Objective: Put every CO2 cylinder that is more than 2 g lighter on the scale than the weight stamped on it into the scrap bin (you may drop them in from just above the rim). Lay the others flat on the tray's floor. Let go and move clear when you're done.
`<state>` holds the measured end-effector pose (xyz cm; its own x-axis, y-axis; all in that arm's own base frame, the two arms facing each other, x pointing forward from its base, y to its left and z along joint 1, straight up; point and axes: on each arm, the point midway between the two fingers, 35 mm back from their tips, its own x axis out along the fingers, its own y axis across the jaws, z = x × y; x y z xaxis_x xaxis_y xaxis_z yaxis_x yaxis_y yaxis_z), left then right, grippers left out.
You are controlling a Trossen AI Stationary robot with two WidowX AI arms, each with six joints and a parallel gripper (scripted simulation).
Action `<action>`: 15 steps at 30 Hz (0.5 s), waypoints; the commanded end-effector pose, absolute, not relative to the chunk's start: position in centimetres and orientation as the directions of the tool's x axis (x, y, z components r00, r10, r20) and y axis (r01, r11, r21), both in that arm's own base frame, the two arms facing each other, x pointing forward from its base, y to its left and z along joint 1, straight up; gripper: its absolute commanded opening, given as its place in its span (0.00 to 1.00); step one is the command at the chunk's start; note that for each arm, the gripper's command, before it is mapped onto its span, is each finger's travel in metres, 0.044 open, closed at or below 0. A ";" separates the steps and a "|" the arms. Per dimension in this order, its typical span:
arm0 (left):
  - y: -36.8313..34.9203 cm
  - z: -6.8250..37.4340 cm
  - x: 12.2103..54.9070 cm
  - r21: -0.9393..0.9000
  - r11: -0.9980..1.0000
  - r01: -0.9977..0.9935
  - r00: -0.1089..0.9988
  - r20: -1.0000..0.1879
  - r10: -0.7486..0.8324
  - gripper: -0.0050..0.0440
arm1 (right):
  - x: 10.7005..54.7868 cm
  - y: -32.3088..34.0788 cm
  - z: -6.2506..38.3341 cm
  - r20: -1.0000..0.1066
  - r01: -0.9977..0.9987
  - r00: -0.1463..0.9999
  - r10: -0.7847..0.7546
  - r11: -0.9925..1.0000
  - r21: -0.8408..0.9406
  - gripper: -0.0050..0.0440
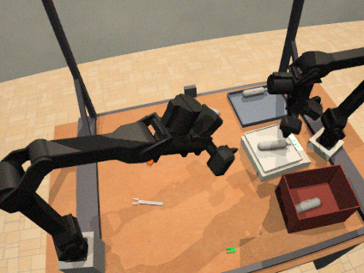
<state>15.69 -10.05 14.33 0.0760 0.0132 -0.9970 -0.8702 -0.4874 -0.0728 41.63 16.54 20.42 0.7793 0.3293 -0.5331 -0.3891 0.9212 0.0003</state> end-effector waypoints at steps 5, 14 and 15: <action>-9.6 14.8 14.2 -0.116 -0.128 -0.985 0.121 -0.992 -0.030 1.00 | 41.7 16.6 21.5 -0.510 -0.389 0.793 0.334 0.921 -0.001 1.00; -9.1 14.7 12.7 -0.166 0.270 -0.949 0.155 -0.986 -0.059 1.00 | 41.7 16.6 21.5 -0.510 -0.389 0.793 0.334 0.921 -0.001 1.00; -9.1 14.7 12.5 -0.171 0.312 -0.935 0.159 -0.985 -0.063 1.00 | 41.7 16.6 21.5 -0.510 -0.389 0.793 0.334 0.921 -0.001 1.00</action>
<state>13.22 -9.34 14.49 0.1398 -0.0294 -0.9897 -0.9804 0.1362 -0.1425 41.63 16.54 20.42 0.7793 0.3293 -0.5331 -0.3891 0.9212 0.0003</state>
